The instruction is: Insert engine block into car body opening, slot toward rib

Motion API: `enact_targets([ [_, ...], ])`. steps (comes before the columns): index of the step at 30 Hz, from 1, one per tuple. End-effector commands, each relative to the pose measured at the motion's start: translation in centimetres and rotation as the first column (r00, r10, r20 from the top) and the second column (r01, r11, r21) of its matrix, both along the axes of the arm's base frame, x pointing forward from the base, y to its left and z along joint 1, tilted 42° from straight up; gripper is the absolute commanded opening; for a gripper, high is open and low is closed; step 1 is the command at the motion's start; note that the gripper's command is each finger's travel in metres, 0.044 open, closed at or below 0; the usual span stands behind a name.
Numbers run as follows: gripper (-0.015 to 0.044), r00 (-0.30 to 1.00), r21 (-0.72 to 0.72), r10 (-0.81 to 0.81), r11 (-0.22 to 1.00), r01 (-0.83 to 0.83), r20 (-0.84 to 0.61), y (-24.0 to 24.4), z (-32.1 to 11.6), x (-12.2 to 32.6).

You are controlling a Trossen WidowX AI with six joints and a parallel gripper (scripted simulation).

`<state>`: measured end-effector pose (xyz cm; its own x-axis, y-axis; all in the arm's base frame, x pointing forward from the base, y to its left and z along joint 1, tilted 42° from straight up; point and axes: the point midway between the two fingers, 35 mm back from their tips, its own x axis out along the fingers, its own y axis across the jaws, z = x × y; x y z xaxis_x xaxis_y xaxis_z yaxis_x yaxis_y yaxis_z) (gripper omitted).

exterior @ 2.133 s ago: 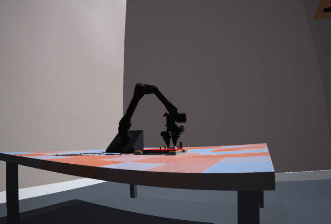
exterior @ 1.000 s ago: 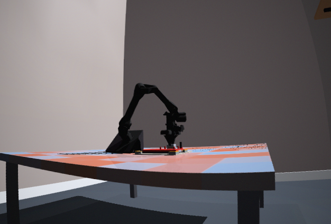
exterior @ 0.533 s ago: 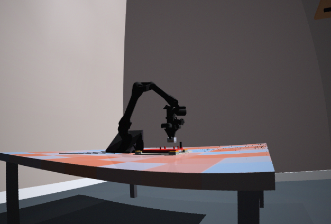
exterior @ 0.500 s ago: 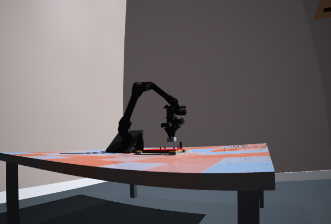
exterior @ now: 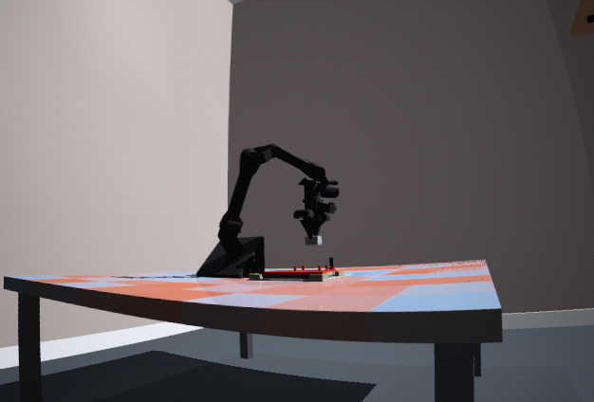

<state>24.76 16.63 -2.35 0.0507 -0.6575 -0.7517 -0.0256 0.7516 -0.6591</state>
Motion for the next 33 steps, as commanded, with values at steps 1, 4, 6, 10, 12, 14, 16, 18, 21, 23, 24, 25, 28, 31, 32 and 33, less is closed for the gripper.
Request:
enact_targets([
  [1,0.0000,1.000,0.009,-0.005,1.000,0.005,0.006,0.7,1.1,-0.1],
  [4,0.0000,1.000,0.010,-0.005,1.000,0.005,0.006,0.8,1.2,-0.1],
  [6,0.0000,1.000,0.012,-0.004,1.000,0.004,0.005,0.6,1.3,0.2],
  [10,0.0000,1.000,0.019,0.000,1.000,0.000,0.002,-0.2,1.7,1.0],
  [12,0.0000,1.000,0.022,0.001,1.000,-0.001,0.000,-0.6,1.8,1.4],
  [14,0.0000,1.000,0.024,0.003,1.000,-0.003,-0.001,-1.0,2.0,1.8],
  [16,0.0000,1.000,0.027,0.005,1.000,-0.005,-0.002,-1.4,2.1,2.2],
  [18,0.0000,1.000,0.029,0.007,1.000,-0.007,-0.003,-1.9,2.3,2.6],
  [21,0.0000,1.000,0.033,0.009,0.999,-0.009,-0.004,-2.5,2.6,3.2],
  [23,0.0000,1.000,0.034,0.011,0.999,-0.011,-0.005,-3.0,2.7,3.5],
  [24,0.0000,1.000,0.035,0.012,0.999,-0.011,-0.005,-3.2,2.8,3.7],
  [25,0.0000,1.000,0.036,0.012,0.999,-0.012,-0.006,-3.4,2.9,3.9],
  [28,0.0000,1.000,0.038,0.015,0.999,-0.014,-0.007,-4.1,3.2,4.4],
  [31,0.0000,1.000,0.040,0.017,0.999,-0.017,-0.007,-4.9,3.5,4.9],
  [32,0.0000,1.000,0.040,0.018,0.999,-0.017,-0.007,-5.1,3.6,5.0],
  [33,0.0000,1.000,0.041,0.018,0.999,-0.018,-0.008,-5.4,3.7,5.2],
])
